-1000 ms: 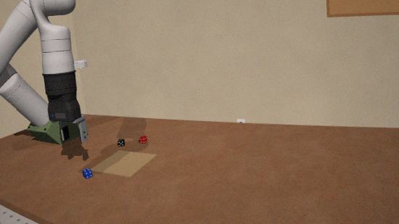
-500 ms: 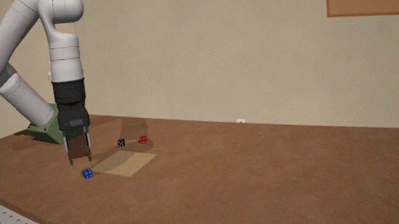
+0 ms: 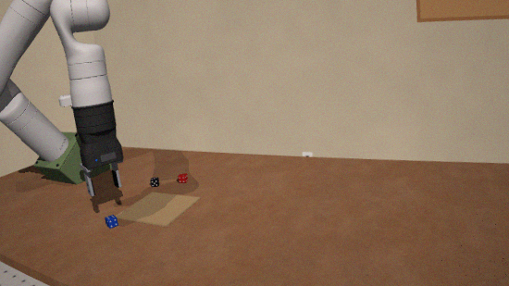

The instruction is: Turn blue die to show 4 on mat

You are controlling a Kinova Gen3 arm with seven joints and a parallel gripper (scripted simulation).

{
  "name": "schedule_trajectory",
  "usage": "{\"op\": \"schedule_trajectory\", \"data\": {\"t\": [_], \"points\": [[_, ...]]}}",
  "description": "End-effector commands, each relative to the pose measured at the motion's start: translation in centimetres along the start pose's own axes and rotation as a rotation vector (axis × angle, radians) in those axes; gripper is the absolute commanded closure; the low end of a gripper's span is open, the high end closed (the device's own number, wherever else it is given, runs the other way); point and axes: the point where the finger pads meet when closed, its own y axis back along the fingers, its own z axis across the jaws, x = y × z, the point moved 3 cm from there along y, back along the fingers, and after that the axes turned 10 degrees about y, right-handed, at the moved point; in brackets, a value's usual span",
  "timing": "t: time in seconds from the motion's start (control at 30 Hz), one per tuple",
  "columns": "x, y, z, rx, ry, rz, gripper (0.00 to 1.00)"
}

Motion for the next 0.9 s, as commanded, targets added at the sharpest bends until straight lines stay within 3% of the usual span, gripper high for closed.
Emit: {"op": "schedule_trajectory", "data": {"t": [0.0, 0.17, 0.2, 0.87], "points": [[-0.10, 0.08, 0.04, -0.005, 0.006, -0.002, 0.00], [-0.11, 0.07, 0.05, -0.005, 0.008, -0.003, 0.00], [-0.11, 0.07, 0.05, -0.005, 0.008, -0.003, 0.30], [-0.11, 0.07, 0.05, -0.005, 0.008, -0.003, 0.30]]}}
